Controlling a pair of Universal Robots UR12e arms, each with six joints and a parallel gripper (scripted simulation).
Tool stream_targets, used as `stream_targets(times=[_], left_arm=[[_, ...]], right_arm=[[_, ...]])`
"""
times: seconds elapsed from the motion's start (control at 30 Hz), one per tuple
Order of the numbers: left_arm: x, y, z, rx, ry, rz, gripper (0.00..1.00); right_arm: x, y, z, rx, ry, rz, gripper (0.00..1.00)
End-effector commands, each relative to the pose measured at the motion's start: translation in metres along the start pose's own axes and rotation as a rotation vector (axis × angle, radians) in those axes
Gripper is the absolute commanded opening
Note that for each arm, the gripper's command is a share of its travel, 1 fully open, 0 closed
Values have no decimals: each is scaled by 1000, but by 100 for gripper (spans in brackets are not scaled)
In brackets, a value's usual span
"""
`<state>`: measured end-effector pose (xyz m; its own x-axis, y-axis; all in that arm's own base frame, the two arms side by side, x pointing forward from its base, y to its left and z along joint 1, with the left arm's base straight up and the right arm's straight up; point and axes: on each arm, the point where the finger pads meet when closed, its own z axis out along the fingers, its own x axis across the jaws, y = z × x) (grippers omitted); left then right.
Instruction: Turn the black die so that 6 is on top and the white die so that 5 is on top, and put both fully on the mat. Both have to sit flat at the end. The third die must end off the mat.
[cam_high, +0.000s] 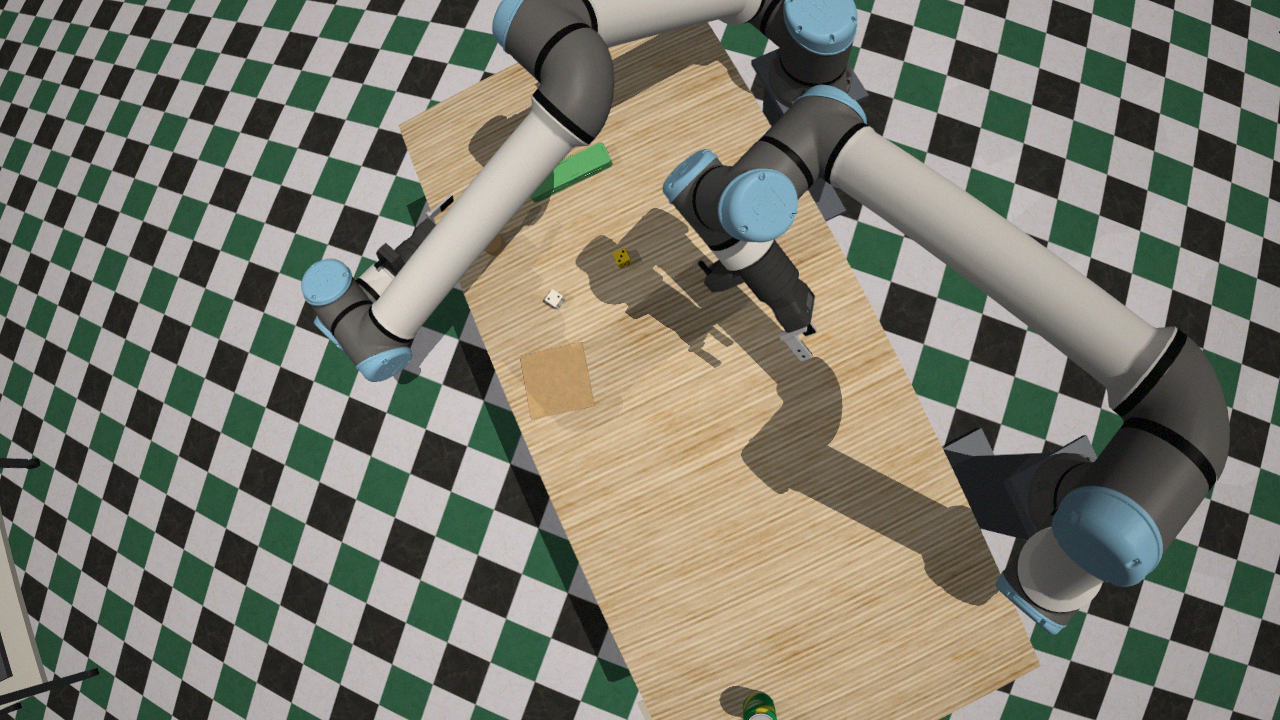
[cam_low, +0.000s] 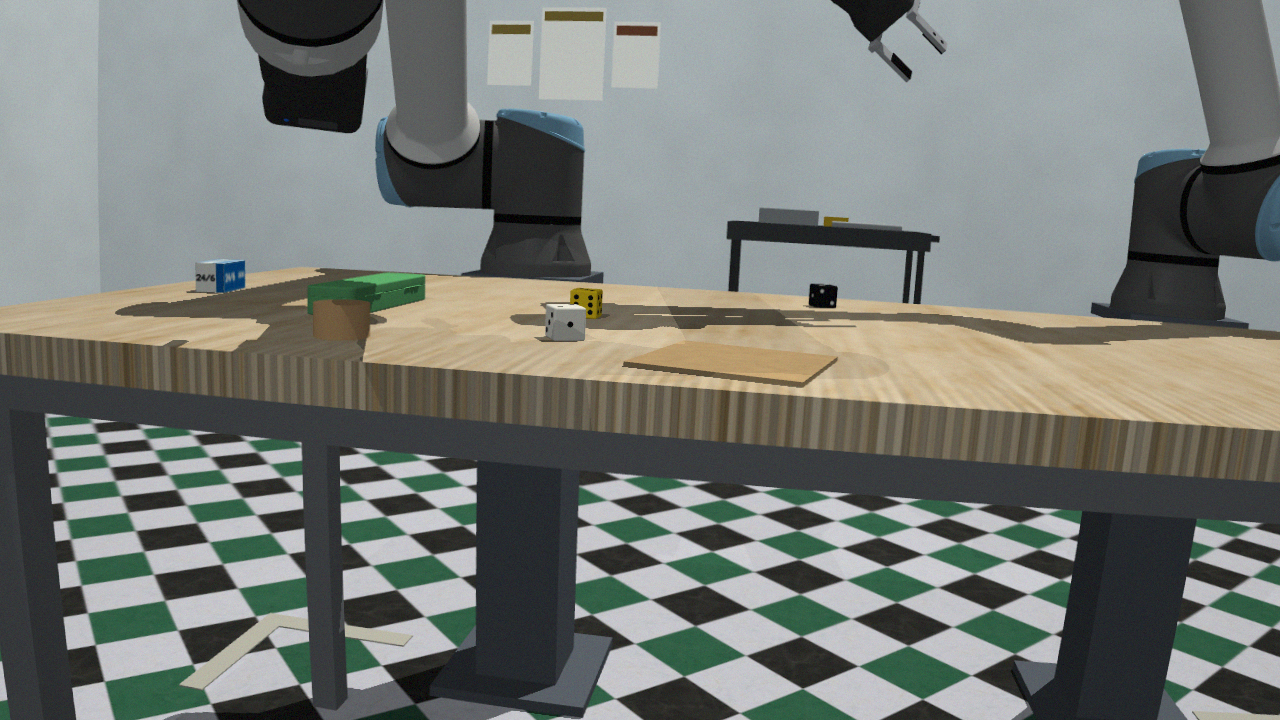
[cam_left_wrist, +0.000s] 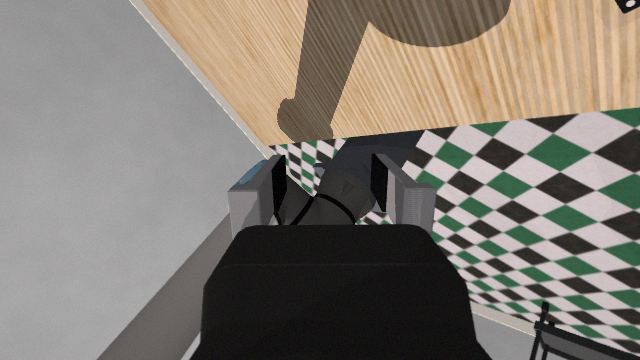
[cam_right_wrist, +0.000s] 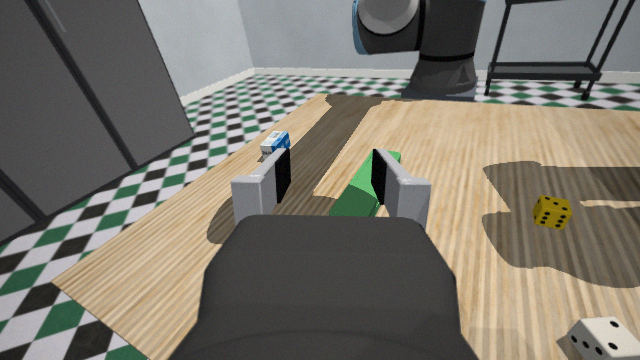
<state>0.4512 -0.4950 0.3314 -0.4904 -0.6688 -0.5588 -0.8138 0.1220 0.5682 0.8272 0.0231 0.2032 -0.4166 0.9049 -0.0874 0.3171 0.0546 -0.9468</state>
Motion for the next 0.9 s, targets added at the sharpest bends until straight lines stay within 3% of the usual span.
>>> stream_targets(times=[0.0, 0.5, 0.7, 0.87], left_arm=[[0, 0, -1, 1, 1, 0, 100], [-10, -7, 4, -5, 17, -32, 100], [-25, -19, 12, -14, 41, -83, 100], [-46, -33, 22, -28, 72, -150, 100]], right_arm=[[0, -1, -1, -2, 0, 0, 100], [11, -1, 1, -45, -4, -3, 100], [28, -1, 4, -108, -11, -9, 100], [48, -1, 9, -184, -19, -18, 100]])
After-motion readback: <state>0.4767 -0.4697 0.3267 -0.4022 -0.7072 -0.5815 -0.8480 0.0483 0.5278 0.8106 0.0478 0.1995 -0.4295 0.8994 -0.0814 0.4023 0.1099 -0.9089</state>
